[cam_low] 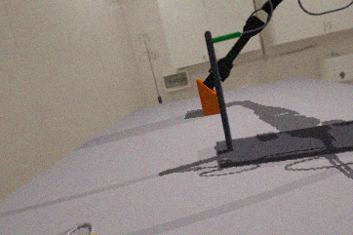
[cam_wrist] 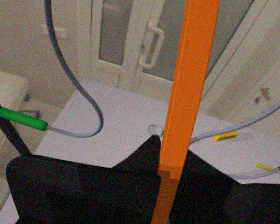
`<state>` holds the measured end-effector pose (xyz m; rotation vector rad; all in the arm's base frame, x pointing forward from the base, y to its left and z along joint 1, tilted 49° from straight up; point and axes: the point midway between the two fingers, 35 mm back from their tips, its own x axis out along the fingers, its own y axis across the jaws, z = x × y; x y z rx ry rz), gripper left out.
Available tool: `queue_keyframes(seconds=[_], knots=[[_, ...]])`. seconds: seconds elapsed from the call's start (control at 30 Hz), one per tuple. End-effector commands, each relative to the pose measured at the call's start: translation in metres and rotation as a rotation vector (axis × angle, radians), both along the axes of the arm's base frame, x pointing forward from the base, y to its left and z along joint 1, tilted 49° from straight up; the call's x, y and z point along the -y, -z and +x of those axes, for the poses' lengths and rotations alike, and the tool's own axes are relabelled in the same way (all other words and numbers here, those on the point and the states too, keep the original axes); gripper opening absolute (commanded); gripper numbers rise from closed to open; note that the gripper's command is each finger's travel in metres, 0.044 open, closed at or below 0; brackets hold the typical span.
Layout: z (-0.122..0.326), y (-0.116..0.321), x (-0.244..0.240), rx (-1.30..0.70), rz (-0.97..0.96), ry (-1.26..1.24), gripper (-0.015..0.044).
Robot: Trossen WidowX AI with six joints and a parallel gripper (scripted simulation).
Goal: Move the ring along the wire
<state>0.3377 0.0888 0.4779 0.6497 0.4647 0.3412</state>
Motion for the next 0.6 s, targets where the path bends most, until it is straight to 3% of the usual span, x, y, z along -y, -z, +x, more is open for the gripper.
queue_keyframes(seconds=[0.0, 0.57], knots=[[0.0001, 0.001, -0.0008, -0.008, 0.047, -0.003, -0.015], [-0.0001, -0.0035, -0.0053, -0.021, 0.264, -0.017, -0.015]])
